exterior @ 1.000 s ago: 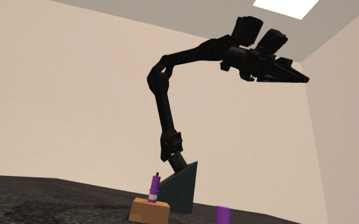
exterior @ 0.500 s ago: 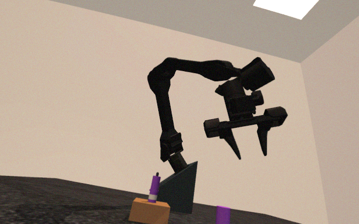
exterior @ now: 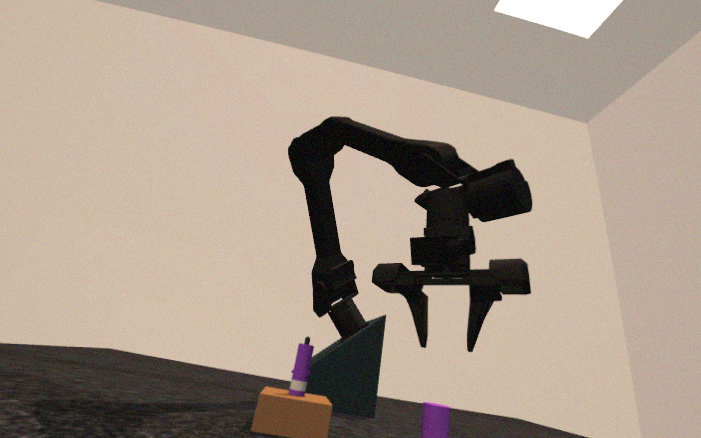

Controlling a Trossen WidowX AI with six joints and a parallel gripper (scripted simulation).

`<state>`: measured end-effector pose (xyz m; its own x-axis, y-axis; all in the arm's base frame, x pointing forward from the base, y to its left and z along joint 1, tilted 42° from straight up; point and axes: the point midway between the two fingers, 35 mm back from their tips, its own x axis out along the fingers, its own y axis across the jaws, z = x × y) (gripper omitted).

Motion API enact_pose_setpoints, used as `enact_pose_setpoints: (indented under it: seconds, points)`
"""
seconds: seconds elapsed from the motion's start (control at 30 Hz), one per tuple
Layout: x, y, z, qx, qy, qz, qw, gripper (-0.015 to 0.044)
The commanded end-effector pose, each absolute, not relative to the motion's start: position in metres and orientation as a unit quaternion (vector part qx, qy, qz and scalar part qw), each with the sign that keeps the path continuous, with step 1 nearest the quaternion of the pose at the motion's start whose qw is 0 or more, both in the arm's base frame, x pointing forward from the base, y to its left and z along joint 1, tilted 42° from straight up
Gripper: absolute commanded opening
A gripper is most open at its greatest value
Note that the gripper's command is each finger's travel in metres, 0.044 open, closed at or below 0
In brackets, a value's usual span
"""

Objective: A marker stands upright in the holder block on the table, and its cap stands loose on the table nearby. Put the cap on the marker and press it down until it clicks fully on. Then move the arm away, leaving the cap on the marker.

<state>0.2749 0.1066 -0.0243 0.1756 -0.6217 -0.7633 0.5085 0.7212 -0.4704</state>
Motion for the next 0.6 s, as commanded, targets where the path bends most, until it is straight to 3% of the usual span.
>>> enact_pose_setpoints:
  seconds: [0.0,0.57]
  points:
    - [0.275,0.085,-0.043,-0.06,0.526,-0.38,0.759,0.025]
    - [0.278,0.069,-0.061,-0.06,0.526,-0.38,0.759,0.025]
